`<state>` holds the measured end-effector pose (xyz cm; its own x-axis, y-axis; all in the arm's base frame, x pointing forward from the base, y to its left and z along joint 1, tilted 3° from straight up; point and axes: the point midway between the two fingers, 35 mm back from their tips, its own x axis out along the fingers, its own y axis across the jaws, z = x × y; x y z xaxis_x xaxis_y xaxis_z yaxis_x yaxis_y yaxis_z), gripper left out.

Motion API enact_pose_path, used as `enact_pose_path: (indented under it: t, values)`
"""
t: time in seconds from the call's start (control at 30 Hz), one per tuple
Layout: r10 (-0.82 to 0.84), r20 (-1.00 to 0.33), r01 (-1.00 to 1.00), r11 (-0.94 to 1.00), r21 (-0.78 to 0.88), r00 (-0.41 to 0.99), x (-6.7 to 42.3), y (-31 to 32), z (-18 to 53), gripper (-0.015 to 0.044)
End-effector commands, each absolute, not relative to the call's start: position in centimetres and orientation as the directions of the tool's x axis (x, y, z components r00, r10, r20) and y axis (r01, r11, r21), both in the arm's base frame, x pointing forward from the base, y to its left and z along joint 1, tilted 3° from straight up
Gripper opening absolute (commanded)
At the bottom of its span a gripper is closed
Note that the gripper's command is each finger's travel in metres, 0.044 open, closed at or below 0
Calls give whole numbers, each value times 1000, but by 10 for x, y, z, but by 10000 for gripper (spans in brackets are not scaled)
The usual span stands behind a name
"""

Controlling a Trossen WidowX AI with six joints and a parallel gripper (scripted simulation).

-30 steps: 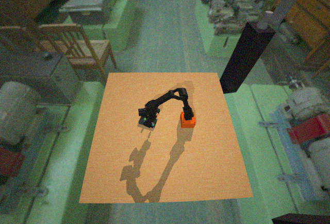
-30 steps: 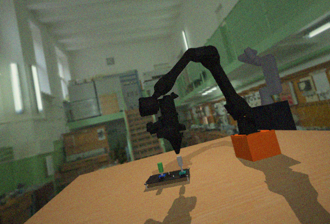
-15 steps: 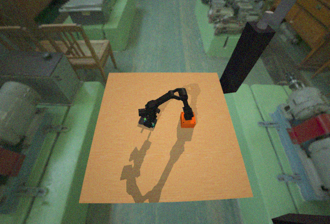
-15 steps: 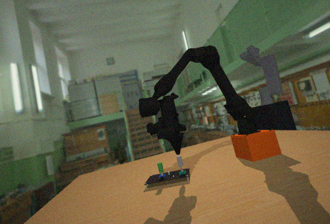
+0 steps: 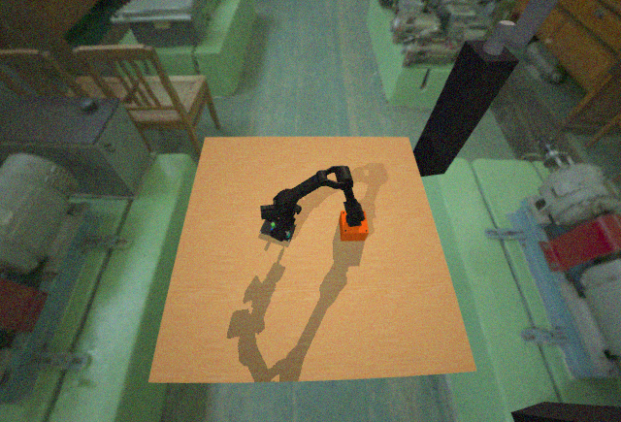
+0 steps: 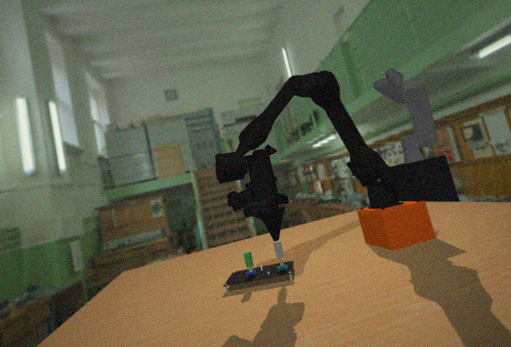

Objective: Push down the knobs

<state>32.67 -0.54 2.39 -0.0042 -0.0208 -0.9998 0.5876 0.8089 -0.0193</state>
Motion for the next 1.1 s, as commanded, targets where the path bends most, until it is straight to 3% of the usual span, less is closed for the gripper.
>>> enact_pose_path:
  t: [0.0, 1.07]
  values:
    - [-24, -1000, 590, 807, -25, -10, 326, -6, 21, 0]
    - [-24, -1000, 590, 807, -25, -10, 326, -6, 17, 0]
